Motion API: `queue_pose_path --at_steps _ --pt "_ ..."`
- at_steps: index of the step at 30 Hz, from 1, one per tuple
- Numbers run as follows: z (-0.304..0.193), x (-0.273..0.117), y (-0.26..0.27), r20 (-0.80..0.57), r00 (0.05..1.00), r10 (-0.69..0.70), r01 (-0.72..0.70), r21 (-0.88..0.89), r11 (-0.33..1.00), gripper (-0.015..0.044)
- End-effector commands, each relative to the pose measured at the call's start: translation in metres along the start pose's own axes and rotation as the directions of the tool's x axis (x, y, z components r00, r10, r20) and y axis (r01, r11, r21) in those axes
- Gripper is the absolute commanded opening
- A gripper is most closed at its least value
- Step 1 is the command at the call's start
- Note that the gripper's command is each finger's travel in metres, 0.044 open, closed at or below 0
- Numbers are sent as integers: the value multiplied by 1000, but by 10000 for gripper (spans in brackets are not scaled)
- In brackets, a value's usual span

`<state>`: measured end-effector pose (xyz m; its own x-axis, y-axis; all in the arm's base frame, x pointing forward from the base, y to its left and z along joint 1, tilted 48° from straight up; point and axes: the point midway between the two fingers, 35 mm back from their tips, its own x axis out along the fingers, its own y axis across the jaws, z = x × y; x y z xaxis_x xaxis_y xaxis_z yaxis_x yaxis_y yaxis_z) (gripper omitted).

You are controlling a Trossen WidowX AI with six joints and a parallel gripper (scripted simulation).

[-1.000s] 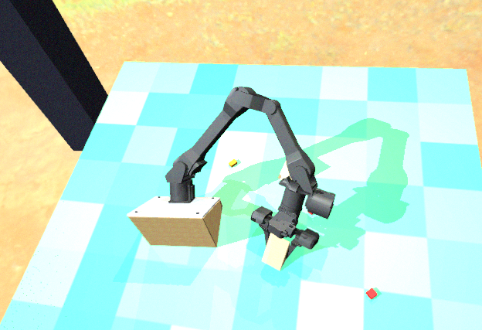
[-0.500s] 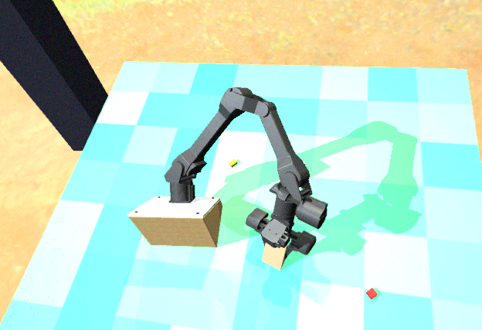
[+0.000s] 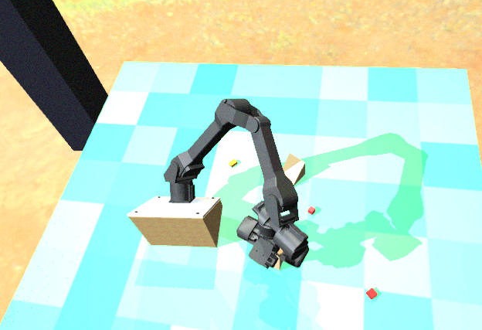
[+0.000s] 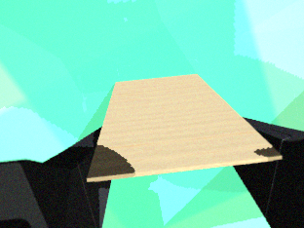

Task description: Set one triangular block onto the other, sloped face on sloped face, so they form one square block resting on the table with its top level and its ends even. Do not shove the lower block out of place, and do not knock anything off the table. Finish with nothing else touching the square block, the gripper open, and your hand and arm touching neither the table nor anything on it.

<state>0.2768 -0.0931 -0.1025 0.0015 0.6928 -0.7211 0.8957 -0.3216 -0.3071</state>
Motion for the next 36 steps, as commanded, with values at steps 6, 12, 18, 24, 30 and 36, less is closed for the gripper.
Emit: queue_pose_path --at_steps 6,12,18,24,30,36 --pt "18 -5 1 -246 969 10 -11 0 1000 0" --pt "30 -5 1 -393 919 11 -12 0 1000 0" --pt "41 -4 0 -531 847 12 -14 0 1000 0" --pt "44 -2 -1 -563 827 -1 -1 -4 1000 26" --pt "44 -2 -1 -563 827 -1 -1 -4 1000 184" --pt "44 -2 -1 -563 827 -1 -1 -4 1000 341"
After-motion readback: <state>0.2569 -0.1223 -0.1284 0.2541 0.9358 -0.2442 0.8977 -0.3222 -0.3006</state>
